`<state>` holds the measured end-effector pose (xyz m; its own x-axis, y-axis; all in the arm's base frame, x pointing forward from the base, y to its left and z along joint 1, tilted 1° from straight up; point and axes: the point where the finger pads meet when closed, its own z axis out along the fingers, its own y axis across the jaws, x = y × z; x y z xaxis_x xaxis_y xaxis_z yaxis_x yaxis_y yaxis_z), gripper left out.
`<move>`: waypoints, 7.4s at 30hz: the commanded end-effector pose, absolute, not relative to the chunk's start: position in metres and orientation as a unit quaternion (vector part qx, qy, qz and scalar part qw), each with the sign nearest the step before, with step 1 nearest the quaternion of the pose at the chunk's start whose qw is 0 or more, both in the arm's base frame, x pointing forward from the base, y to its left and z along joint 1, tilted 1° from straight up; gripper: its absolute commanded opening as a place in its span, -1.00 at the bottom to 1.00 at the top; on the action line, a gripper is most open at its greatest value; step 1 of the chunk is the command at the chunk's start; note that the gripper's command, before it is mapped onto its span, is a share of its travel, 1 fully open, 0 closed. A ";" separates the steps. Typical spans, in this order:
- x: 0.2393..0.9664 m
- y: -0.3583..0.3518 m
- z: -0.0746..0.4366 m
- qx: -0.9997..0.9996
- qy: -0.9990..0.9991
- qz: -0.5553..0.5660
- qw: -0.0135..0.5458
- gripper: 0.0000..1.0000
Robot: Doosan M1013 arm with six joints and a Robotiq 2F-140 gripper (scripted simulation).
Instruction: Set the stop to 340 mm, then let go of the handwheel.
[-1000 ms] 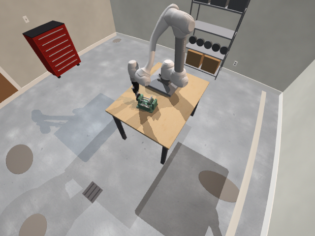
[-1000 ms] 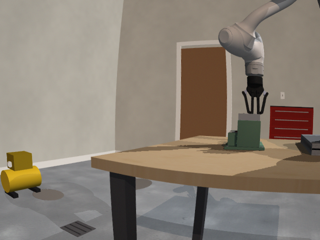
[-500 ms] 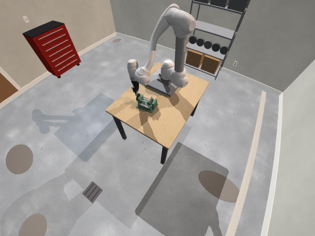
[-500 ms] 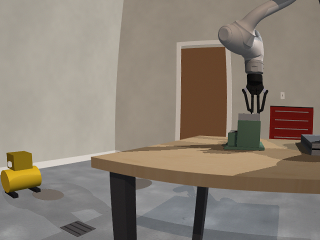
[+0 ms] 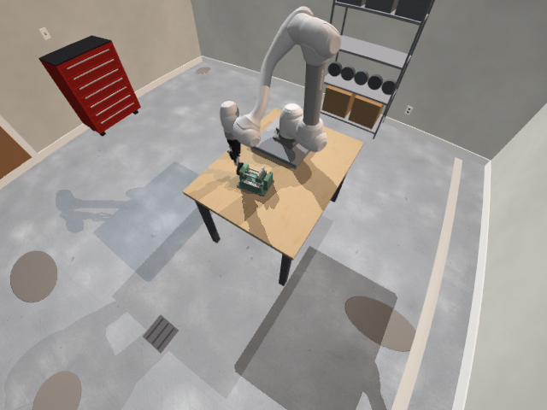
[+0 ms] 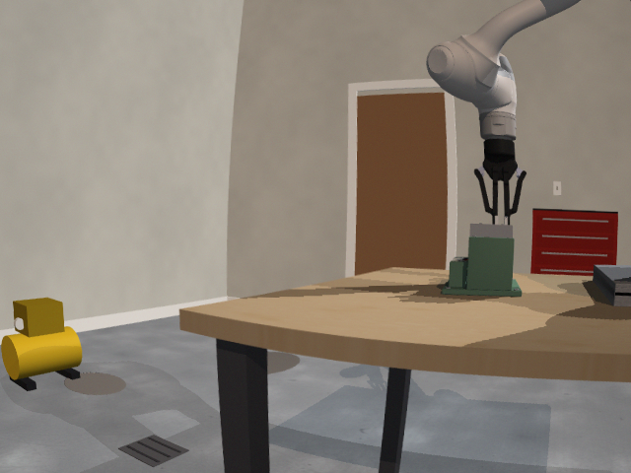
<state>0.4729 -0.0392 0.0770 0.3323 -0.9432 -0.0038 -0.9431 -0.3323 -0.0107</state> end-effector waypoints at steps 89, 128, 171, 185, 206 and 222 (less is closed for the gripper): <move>0.474 -0.037 0.039 -0.816 0.578 -0.004 0.009 -0.92; 0.507 -0.026 0.086 -0.816 0.578 -0.004 0.009 -0.92; 0.508 -0.025 0.030 -0.816 0.578 -0.004 0.009 -0.92; 0.491 -0.031 0.028 -0.816 0.578 -0.004 0.009 -0.92; 0.479 -0.036 0.034 -0.816 0.578 -0.004 0.009 -0.92; 0.474 -0.037 0.039 -0.816 0.578 -0.004 0.009 -0.92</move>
